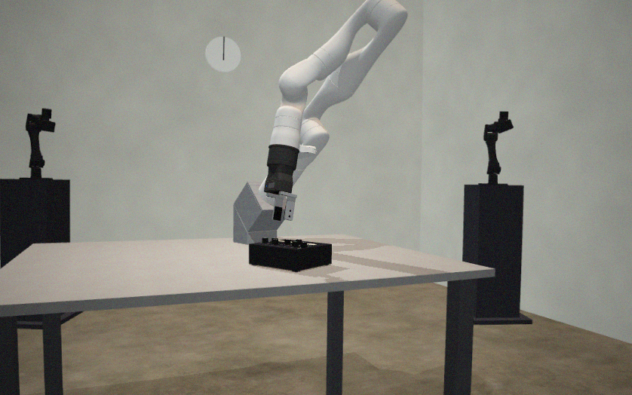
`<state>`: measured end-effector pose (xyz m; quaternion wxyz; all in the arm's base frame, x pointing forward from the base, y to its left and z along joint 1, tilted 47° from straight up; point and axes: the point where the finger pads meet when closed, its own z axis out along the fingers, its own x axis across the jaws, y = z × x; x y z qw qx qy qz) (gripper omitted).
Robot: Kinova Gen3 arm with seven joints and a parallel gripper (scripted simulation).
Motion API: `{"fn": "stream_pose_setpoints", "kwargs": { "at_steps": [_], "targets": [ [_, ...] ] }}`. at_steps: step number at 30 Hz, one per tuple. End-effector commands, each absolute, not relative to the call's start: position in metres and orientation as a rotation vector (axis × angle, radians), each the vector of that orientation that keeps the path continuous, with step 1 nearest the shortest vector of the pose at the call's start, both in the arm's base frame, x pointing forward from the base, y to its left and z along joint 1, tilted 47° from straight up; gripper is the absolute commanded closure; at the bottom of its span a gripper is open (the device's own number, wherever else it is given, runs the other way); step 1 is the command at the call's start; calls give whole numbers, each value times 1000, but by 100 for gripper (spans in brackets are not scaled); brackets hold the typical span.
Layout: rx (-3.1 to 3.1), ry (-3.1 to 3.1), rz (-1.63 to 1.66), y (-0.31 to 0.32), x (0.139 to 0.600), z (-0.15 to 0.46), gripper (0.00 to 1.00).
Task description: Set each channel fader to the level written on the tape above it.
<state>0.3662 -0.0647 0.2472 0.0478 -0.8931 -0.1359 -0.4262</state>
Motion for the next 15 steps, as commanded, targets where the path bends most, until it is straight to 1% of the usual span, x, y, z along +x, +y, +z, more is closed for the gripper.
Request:
{"fn": "stream_pose_setpoints", "kwargs": {
  "at_steps": [1, 15],
  "targets": [
    [-2731, -471, -1311, -65, 367, 245, 0],
    [-2766, -737, -1349, -69, 369, 236, 0]
  ]
}}
